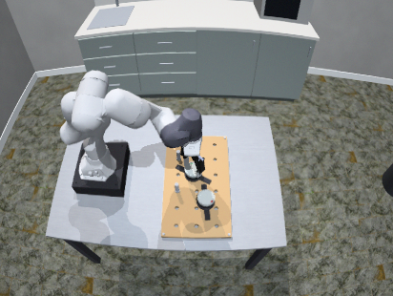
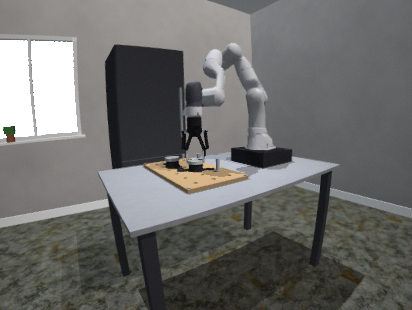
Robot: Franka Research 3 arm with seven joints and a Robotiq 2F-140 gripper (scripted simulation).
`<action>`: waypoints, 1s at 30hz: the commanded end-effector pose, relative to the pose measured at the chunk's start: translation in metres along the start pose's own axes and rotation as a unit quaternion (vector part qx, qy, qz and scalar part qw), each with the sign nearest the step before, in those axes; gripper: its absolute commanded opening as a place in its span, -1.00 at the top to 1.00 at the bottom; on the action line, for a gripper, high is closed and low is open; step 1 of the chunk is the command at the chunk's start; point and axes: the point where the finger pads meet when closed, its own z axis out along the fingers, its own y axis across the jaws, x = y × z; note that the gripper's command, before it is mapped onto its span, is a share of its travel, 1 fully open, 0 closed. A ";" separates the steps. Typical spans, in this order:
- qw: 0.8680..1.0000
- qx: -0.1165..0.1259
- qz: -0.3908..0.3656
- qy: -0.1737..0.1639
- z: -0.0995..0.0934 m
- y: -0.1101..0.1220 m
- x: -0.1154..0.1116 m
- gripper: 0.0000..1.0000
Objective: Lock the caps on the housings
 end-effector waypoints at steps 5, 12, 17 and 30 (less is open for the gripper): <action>1.000 0.000 0.003 0.004 0.000 -0.009 -0.007 0.80; 1.000 0.000 0.003 0.004 0.001 -0.018 -0.017 0.80; 1.000 0.000 0.003 0.004 0.001 -0.022 -0.020 0.80; 1.000 0.000 0.003 0.004 0.001 -0.036 -0.036 0.80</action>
